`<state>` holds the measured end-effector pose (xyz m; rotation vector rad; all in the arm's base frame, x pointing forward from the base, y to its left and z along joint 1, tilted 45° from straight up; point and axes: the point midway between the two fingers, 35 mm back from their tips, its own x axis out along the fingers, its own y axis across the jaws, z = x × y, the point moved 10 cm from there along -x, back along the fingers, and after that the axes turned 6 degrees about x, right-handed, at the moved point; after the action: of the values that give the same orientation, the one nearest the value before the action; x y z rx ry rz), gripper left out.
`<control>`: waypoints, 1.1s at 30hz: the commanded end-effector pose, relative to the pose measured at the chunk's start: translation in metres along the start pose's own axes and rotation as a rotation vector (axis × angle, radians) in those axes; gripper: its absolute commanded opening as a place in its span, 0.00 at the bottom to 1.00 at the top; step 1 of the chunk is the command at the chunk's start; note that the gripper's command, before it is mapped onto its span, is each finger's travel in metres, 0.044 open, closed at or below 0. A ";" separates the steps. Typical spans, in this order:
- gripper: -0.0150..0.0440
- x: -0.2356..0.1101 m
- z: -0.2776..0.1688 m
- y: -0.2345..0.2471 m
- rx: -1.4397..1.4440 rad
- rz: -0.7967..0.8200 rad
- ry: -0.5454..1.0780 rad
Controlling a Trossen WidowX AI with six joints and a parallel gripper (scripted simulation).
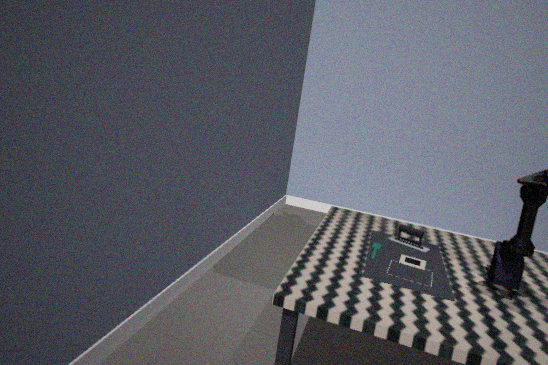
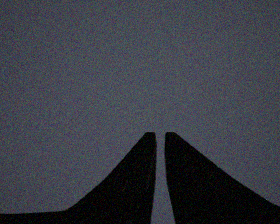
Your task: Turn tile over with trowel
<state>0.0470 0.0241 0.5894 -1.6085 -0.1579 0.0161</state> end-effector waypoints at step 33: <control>0.71 0.009 0.051 -0.014 -0.474 -0.088 0.194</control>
<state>0.0481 0.0659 0.5993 -1.9810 -0.0975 -0.2150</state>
